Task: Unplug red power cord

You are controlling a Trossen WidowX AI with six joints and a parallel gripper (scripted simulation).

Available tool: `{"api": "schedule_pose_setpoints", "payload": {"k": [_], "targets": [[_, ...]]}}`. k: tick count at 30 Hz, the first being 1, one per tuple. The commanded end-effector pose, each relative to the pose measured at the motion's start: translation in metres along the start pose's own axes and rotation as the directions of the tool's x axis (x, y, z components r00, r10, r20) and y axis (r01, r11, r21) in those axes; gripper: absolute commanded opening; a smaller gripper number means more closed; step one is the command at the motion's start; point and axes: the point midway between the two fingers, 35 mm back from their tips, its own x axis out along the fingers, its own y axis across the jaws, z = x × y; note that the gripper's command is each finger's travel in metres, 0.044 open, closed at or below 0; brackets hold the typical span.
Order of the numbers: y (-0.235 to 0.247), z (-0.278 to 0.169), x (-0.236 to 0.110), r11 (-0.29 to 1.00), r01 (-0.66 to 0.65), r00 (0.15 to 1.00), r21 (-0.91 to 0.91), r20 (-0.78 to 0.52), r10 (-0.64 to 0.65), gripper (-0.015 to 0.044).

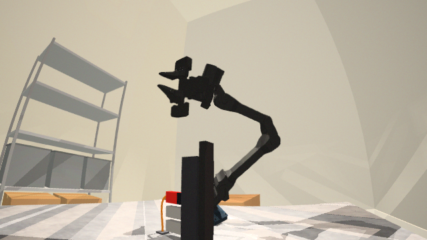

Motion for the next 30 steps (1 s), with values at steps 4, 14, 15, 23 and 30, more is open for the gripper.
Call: {"api": "schedule_pose_setpoints", "payload": {"k": [4,14,15,23,30], "targets": [[0.098,-0.055,0.028,0.6,-0.155,0.912,0.785,-0.12,0.392,0.016],[0.211,-0.081,0.01,-0.17,0.356,0.599,0.919,-0.085,0.796,0.016],[0.221,-0.081,0.005,-0.217,0.435,0.557,0.874,-0.072,0.828,0.016],[0.285,-0.071,-0.042,-0.181,0.96,0.163,0.212,0.101,0.981,0.016],[0.29,-0.069,-0.047,-0.14,0.981,0.124,0.136,0.122,0.985,0.016]]}}
